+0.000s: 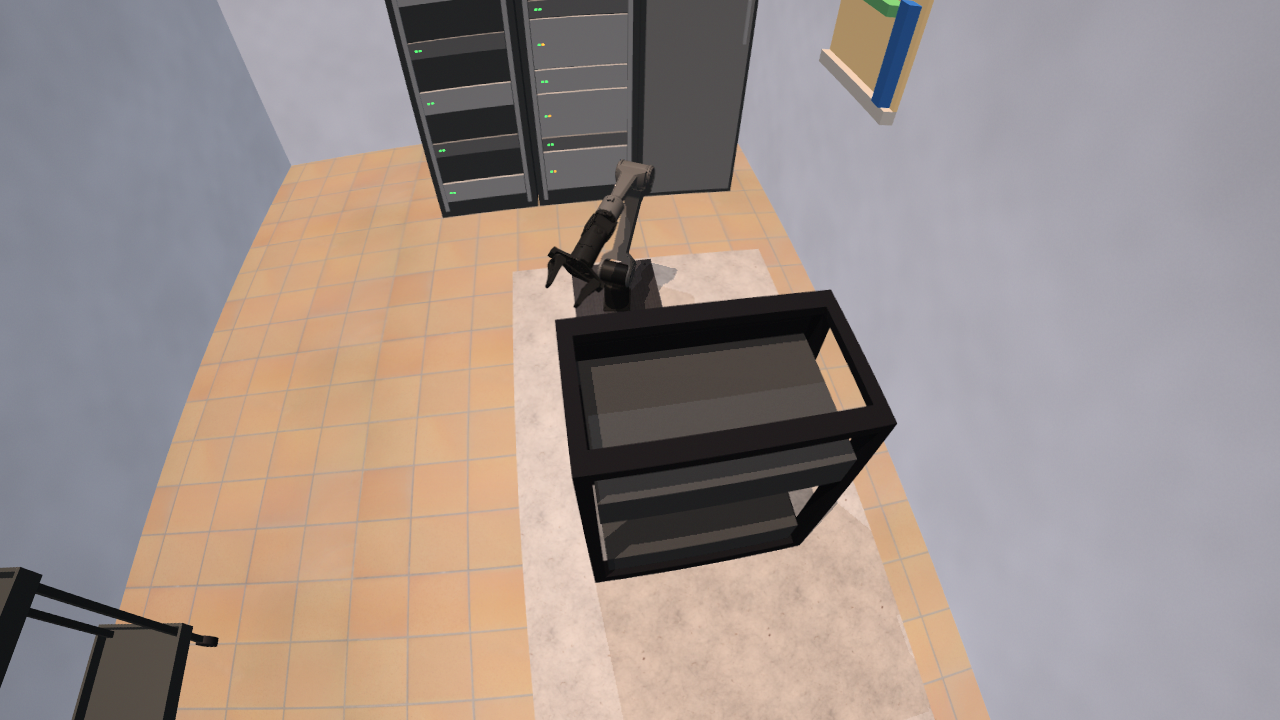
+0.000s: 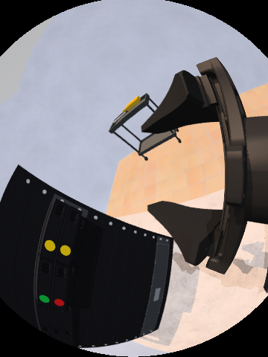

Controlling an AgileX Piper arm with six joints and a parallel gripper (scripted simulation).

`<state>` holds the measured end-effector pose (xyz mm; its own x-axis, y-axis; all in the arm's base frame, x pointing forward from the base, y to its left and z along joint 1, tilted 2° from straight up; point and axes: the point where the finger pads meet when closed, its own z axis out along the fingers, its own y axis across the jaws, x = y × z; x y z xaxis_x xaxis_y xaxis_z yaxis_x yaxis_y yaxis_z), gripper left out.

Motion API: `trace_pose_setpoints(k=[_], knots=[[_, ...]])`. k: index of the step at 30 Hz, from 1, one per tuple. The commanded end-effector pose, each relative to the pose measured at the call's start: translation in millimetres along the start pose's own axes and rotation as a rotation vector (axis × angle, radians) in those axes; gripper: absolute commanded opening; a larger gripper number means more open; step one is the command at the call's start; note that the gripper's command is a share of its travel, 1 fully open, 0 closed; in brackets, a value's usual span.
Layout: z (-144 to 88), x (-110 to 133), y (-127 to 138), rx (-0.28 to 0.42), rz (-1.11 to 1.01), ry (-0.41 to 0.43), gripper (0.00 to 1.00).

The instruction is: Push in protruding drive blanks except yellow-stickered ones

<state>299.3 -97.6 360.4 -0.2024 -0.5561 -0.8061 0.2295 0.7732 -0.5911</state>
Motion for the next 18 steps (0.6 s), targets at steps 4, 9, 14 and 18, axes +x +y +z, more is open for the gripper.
trace_pose_setpoints(k=[4, 9, 14, 18], knots=[[-12, -27, -15, 0.049, -0.139, -0.130, 1.00], [-27, -49, -19, 0.070, -0.280, -0.235, 1.00], [-36, -60, -16, 0.070, -0.365, -0.289, 1.00], [-47, -72, -8, 0.057, -0.475, -0.349, 1.00]])
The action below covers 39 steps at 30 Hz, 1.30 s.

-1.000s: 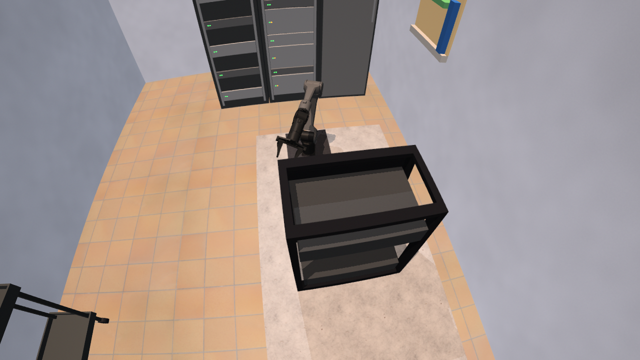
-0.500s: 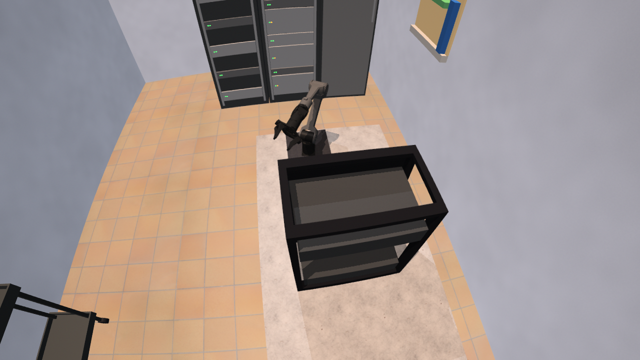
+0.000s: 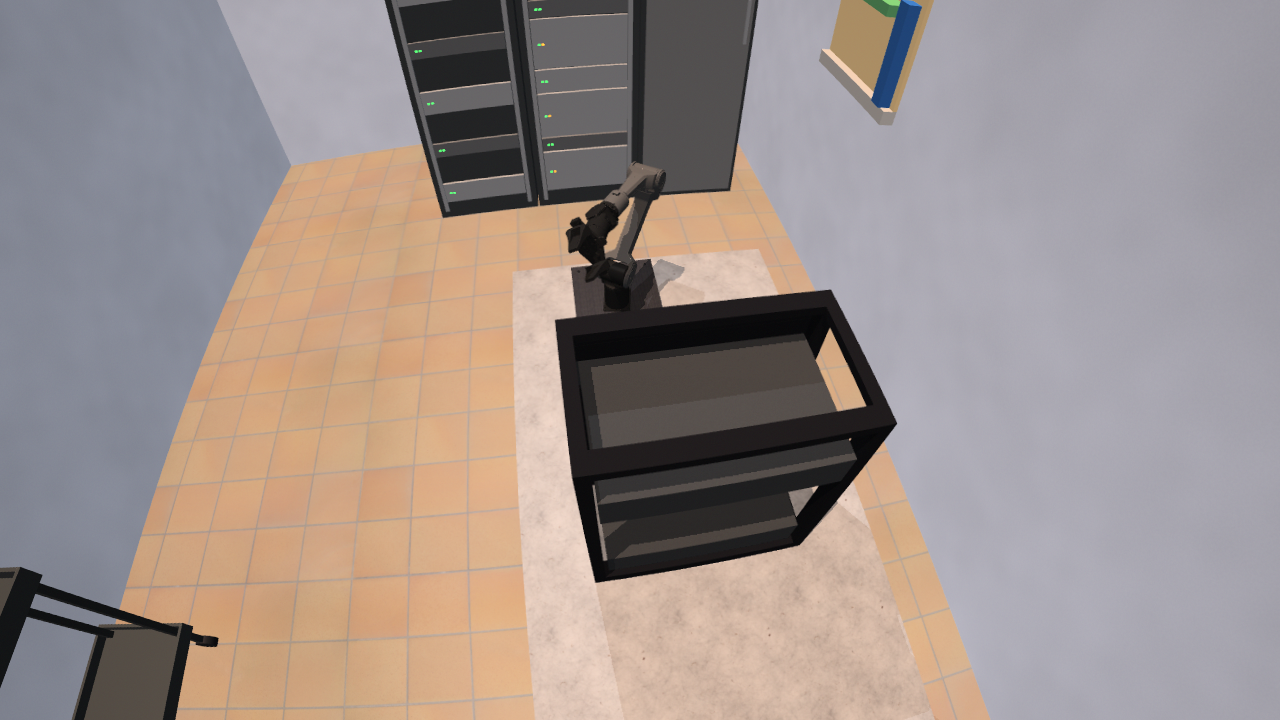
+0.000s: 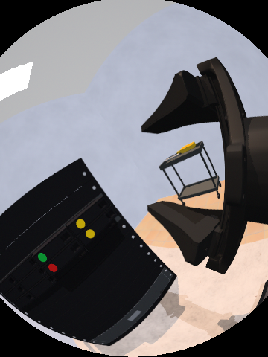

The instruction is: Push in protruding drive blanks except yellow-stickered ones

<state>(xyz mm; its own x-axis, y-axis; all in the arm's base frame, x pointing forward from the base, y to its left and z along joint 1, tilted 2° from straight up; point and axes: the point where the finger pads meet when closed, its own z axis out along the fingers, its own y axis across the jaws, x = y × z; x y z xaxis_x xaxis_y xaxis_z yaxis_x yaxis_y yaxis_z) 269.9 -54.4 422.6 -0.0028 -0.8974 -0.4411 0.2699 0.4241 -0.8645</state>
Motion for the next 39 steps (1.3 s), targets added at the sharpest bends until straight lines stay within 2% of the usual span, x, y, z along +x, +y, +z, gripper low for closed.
trace_pose_setpoints(k=[1, 10, 12, 19, 27, 39], knots=[[-5, -8, 0, -0.034, -0.051, -0.053, 1.00], [-22, -32, 18, -0.113, -0.241, -0.160, 1.00], [-22, -32, 18, -0.113, -0.241, -0.160, 1.00], [-33, -41, 35, -0.183, -0.341, -0.209, 1.00], [-42, -45, 50, -0.245, -0.408, -0.237, 1.00], [-47, -46, 57, -0.277, -0.438, -0.248, 1.00]])
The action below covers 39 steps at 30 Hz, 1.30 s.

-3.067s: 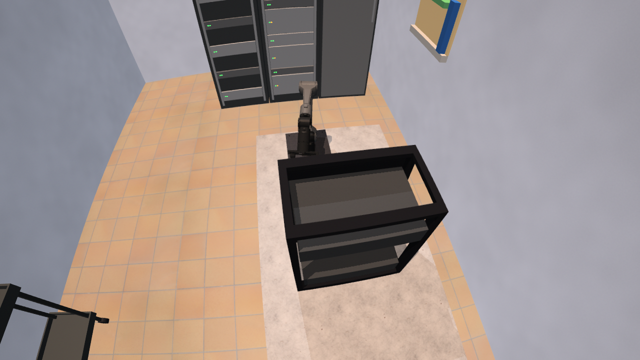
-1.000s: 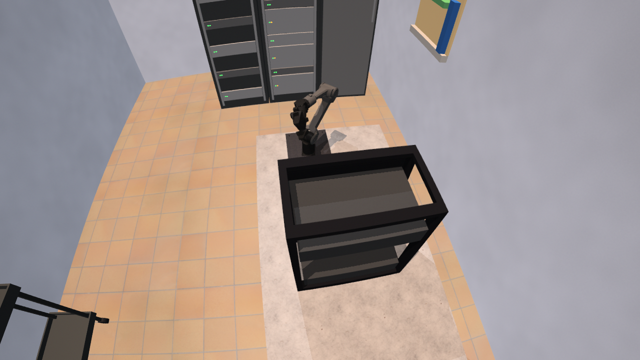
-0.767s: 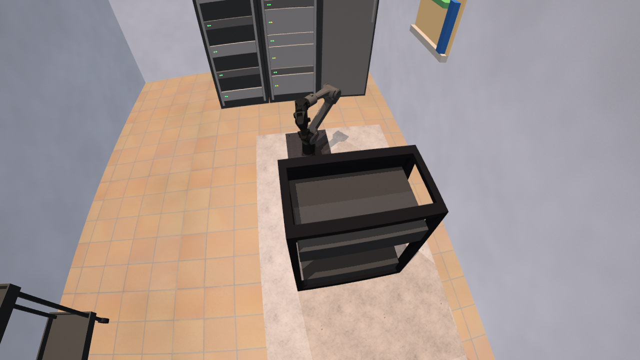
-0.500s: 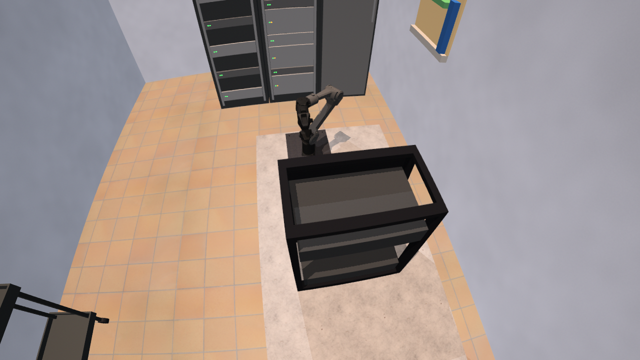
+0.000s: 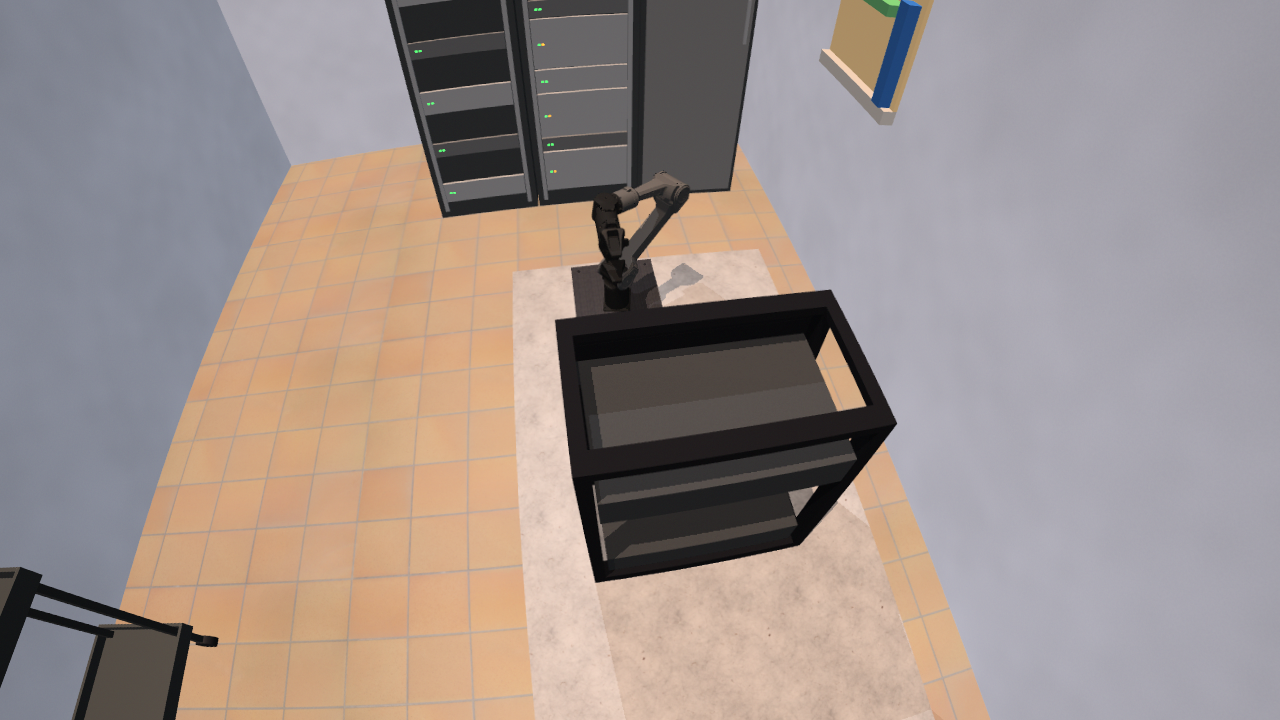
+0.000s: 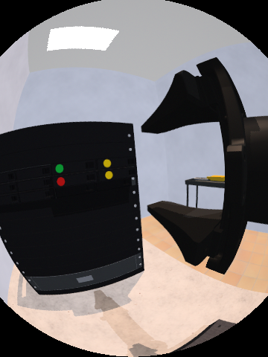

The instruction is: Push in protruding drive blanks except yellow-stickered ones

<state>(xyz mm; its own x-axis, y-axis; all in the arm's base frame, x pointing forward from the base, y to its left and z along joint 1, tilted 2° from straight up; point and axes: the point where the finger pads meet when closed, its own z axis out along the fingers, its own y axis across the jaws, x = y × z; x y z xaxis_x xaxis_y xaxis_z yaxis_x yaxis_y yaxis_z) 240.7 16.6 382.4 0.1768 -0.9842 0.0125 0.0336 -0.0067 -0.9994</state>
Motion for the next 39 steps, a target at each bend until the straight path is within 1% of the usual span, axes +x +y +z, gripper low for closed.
trace_pose_setpoints(k=[1, 28, 34, 39], knots=[[0, -1, 1, -0.003, -0.002, -0.001, 1.00], [0, -1, 1, -0.004, -0.002, -0.002, 1.00], [4, 0, 1, -0.004, -0.003, -0.002, 1.00], [13, 1, 0, -0.004, -0.003, -0.002, 1.00]])
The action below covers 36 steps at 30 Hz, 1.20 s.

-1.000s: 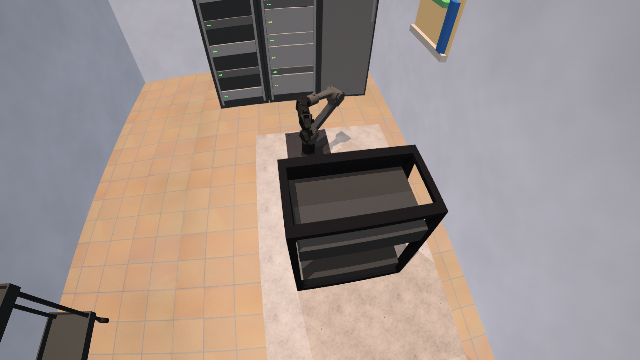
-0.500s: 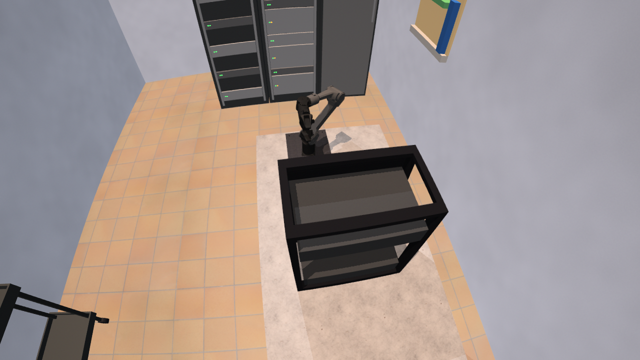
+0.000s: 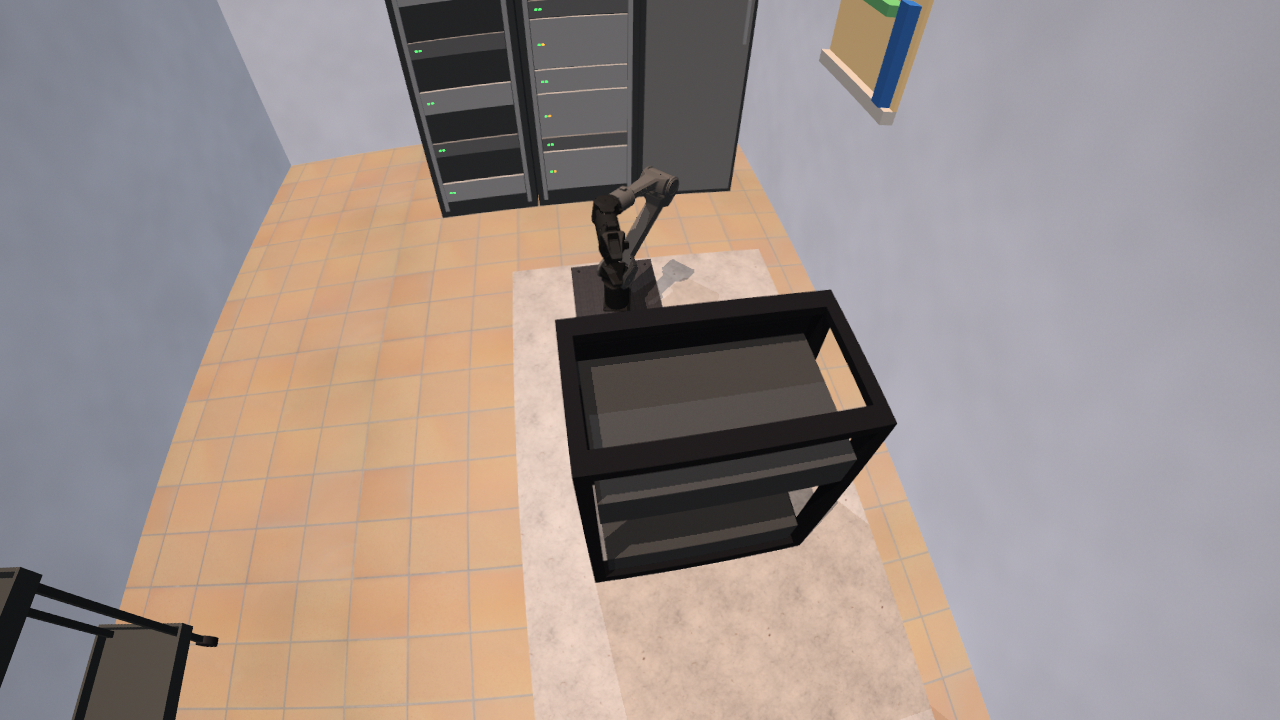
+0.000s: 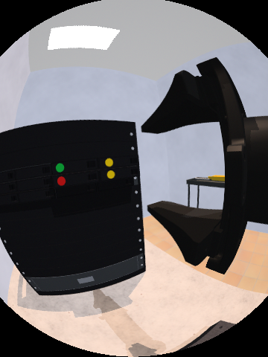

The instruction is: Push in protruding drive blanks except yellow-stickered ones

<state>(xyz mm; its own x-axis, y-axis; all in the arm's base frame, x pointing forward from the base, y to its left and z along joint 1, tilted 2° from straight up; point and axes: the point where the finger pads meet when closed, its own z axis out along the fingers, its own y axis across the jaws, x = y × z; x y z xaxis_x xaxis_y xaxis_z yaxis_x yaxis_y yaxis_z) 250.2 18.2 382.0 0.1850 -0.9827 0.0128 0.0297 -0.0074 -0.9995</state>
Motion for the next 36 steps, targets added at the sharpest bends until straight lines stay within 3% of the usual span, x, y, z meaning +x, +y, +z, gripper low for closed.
trace_pose_setpoints(k=[1, 6, 17, 19, 26, 36], knots=[[3, 1, -1, 0.000, -0.002, 0.007, 1.00], [16, 3, -2, 0.000, -0.002, 0.007, 1.00], [87, 13, -7, 0.000, -0.003, 0.007, 1.00], [87, 13, -7, 0.000, -0.003, 0.007, 1.00], [122, 18, -10, 0.000, -0.003, 0.007, 1.00], [139, 20, -11, 0.000, -0.003, 0.007, 1.00]])
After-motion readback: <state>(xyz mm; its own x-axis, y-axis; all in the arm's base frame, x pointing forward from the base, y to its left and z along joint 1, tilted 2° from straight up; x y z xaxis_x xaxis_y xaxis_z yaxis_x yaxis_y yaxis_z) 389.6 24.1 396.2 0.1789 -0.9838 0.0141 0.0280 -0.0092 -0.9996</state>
